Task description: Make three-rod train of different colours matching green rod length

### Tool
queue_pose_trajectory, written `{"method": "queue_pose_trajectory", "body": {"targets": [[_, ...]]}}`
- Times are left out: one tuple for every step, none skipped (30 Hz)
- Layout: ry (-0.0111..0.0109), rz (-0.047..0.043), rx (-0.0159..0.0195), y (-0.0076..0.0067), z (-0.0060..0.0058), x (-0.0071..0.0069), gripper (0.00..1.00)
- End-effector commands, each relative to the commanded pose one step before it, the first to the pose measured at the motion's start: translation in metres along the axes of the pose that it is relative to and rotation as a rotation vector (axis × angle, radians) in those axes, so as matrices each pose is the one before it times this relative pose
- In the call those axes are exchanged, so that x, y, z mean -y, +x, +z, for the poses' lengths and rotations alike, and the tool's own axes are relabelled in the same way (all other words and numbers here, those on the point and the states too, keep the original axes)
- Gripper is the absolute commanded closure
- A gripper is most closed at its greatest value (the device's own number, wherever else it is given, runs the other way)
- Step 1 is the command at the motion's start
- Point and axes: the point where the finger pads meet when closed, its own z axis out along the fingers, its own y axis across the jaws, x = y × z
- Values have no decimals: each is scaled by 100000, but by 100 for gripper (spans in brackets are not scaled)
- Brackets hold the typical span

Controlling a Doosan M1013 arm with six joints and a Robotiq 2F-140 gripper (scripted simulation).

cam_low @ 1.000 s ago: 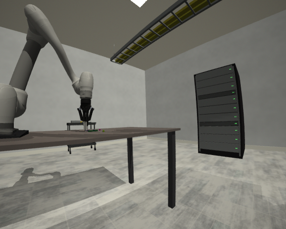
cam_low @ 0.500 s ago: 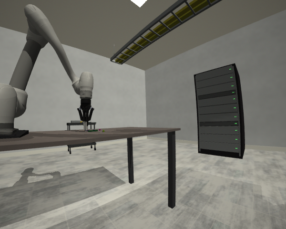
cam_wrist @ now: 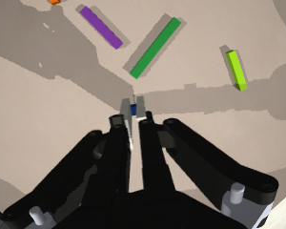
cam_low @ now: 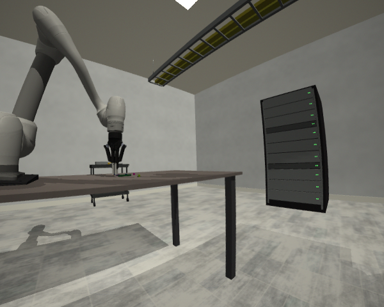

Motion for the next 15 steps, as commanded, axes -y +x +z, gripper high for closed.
{"method": "queue_pose_trajectory", "body": {"targets": [[-278, 17, 213, -74, 46, -84, 97], [0, 0, 0, 0, 0, 0, 97], [0, 0, 0, 0, 1, 0, 97], [0, 0, 0, 0, 4, 0, 97], [0, 0, 0, 0, 11, 0, 97], [0, 0, 0, 0, 19, 0, 97], [0, 0, 0, 0, 29, 0, 97], [0, 0, 0, 0, 39, 0, 97], [0, 0, 0, 0, 0, 0, 97], [0, 0, 0, 0, 0, 0, 97], [0, 0, 0, 0, 48, 0, 97], [0, 0, 0, 0, 57, 0, 97], [0, 0, 0, 0, 65, 0, 97], [0, 0, 0, 0, 71, 0, 97], [0, 0, 0, 0, 75, 0, 97]]}}
